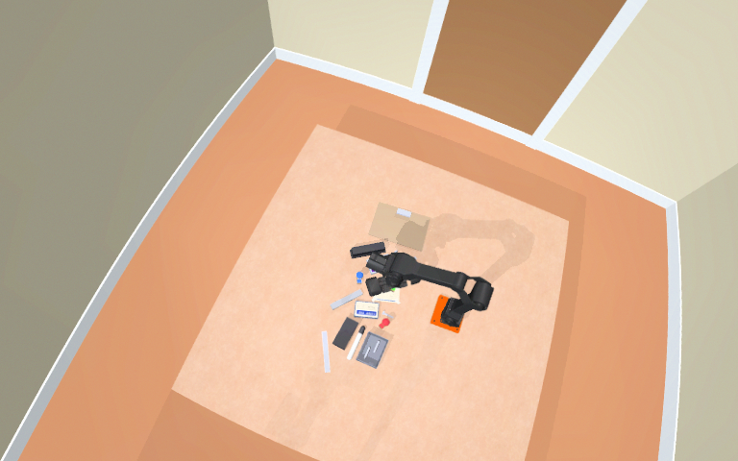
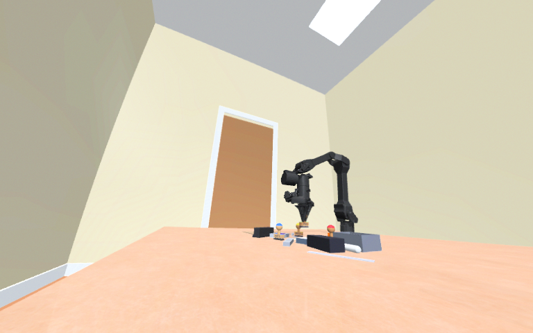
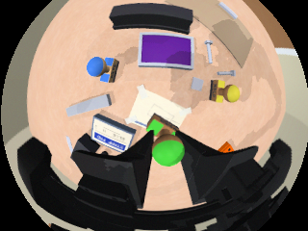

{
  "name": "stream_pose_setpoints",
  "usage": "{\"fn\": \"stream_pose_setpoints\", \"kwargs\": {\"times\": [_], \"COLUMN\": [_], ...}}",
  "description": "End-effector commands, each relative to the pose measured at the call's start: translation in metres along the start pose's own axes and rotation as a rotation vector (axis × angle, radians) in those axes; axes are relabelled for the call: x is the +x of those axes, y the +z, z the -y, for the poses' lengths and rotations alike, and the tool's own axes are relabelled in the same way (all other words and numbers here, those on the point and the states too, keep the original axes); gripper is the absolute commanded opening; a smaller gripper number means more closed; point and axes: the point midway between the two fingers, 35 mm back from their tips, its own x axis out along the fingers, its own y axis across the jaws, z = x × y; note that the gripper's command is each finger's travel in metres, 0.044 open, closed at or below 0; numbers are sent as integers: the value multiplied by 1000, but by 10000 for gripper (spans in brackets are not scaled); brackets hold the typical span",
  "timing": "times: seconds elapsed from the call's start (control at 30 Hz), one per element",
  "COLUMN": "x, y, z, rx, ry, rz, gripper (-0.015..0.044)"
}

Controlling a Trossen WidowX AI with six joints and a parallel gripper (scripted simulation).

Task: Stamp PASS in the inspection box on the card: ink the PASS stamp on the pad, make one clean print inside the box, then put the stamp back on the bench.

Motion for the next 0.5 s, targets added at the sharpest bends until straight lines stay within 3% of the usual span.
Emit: {"fn": "stream_pose_setpoints", "kwargs": {"times": [0.0, 0.47], "x": [3, 12], "y": [0, 0], "z": [-1, -1], "rx": [4, 3], "ry": [3, 3], "rz": [-2, -2], "gripper": [0, 0]}}
